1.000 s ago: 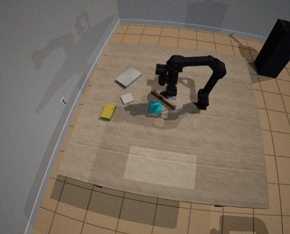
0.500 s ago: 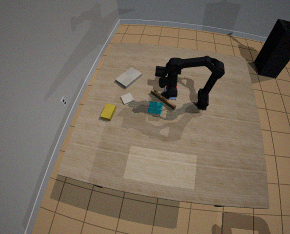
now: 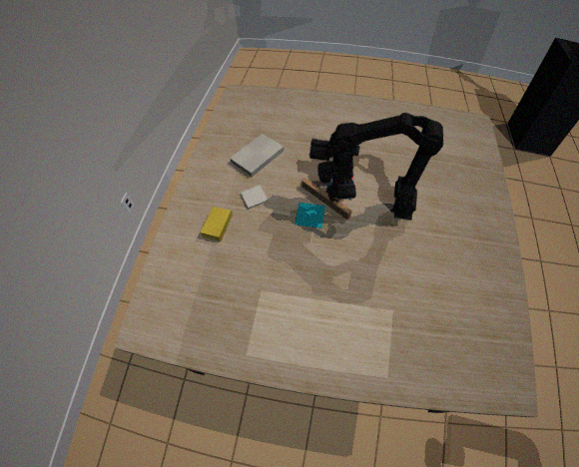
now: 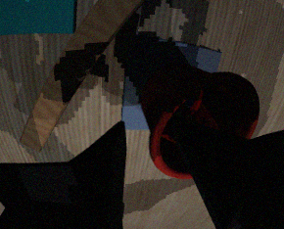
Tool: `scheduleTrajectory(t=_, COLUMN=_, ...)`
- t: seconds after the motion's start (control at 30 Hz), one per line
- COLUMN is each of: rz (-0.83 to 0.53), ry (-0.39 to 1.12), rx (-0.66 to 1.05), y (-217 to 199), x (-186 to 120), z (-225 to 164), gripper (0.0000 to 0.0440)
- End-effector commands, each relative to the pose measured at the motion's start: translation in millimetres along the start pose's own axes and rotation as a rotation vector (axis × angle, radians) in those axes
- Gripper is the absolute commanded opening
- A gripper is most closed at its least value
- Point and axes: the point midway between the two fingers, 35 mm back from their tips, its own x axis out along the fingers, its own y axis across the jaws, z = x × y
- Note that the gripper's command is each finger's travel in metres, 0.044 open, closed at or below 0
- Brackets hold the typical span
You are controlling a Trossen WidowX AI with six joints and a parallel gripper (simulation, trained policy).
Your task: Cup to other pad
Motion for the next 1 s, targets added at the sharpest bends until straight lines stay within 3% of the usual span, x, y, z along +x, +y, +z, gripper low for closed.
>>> scheduleTrajectory(t=0.0, rz=0.003, ry=0.011, rx=-0.043, y=-1.7, x=15.5, z=-1.4, gripper=0.0168)
scheduleTrajectory(t=0.1, rz=0.010, ry=0.010, rx=-0.081, y=-1.3, x=24.1, z=-1.3, gripper=0.0152)
scheduleTrajectory(t=0.3, rz=0.009, ry=0.014, rx=-0.167, y=-3.1, x=34.8, z=-3.2, gripper=0.0000)
scheduleTrajectory(t=0.97, rz=-0.004, ry=-0.063, rx=-0.321, y=-8.0, x=1.1, z=21.6, gripper=0.0000)
